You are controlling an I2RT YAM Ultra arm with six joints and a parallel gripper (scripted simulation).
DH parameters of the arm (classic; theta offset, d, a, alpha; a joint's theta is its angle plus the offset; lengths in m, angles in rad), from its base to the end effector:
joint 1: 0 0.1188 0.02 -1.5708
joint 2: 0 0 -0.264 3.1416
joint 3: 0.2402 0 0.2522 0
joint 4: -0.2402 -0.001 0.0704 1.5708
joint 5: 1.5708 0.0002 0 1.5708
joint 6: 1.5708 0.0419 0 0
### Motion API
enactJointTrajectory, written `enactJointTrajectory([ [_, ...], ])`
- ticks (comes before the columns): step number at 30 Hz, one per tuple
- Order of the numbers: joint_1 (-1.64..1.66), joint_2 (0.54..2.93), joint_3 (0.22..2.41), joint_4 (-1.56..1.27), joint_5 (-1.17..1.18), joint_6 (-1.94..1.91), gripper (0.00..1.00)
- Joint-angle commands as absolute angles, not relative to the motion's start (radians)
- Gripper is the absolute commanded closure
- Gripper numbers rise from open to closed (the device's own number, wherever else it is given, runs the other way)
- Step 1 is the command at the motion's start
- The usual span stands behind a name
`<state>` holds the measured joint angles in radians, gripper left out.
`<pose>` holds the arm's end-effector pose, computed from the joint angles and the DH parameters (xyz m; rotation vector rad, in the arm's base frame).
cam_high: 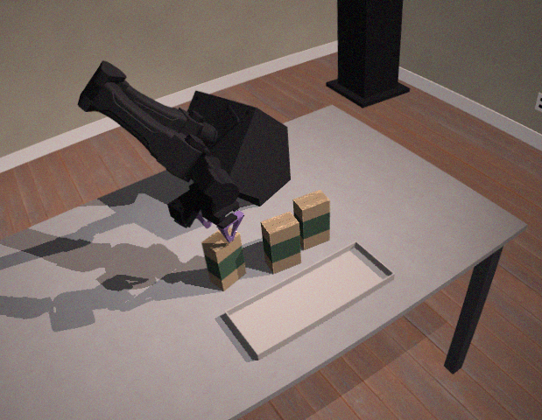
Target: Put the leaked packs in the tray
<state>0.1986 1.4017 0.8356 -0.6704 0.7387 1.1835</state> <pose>0.2481 0.0222 0.2025 1.2654 2.0288 -0.4552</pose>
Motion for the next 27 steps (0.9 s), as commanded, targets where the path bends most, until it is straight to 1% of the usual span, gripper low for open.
enactJointTrajectory([
  [1,0.214,1.393,0.859,-0.659,0.739,1.18,0.21],
  [16,0.215,1.415,0.846,-0.666,0.739,1.18,0.21],
  [27,0.164,1.433,0.801,-0.595,0.722,1.139,0.21],
])
